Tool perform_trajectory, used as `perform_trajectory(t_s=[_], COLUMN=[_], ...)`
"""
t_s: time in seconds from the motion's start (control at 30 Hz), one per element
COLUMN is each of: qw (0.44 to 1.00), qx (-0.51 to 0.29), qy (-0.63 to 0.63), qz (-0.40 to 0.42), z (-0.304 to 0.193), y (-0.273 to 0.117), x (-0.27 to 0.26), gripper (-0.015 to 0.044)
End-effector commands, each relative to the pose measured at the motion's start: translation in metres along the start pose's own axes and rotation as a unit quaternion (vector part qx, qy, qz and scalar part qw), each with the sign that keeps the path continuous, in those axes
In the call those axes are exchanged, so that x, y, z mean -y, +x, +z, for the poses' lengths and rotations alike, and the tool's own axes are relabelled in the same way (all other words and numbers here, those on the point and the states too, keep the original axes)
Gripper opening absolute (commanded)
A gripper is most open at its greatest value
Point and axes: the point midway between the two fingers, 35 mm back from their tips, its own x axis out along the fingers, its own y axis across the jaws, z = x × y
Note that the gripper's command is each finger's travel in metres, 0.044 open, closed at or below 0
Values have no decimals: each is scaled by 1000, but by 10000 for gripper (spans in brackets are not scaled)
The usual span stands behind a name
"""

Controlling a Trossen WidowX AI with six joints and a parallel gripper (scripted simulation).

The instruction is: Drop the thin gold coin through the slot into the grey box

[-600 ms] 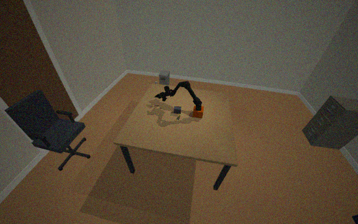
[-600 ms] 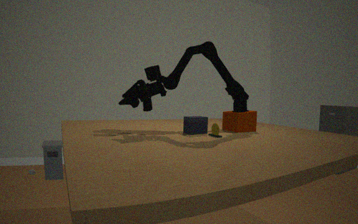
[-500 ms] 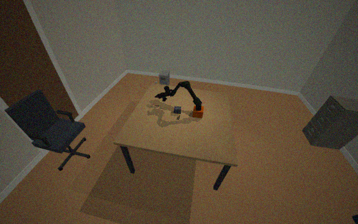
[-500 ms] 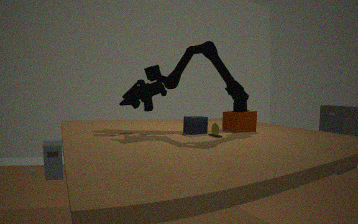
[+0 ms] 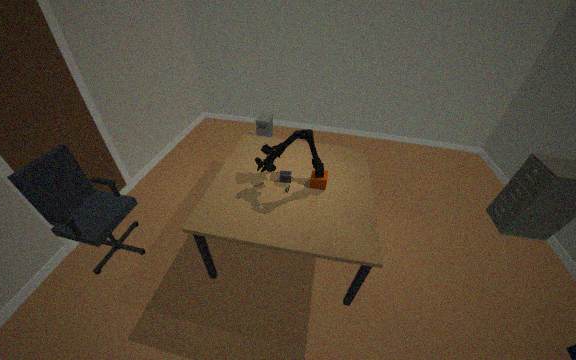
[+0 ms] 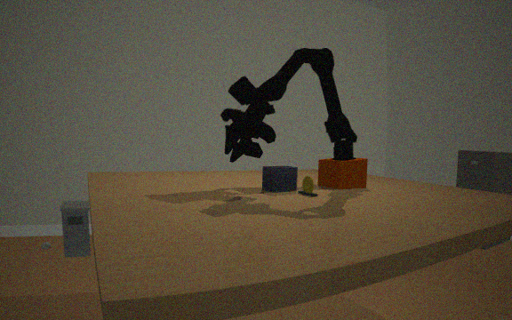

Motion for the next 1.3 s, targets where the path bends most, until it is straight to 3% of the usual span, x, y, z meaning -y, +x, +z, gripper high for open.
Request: perform_trajectory(t_s=[0.0, 0.43, 0.7, 0.83, 1.27], qw=[987, 899, 899, 899, 899], qx=[35, -21, -21, -21, -21], qy=[115, 279, 279, 279, 279], qz=[109, 337, 337, 337, 337], z=[62, 149, 149, 153, 156], y=[-33, -138, -138, -111, -95], x=[-29, -108, -108, -126, -138], gripper=[161, 161, 161, 161, 161])
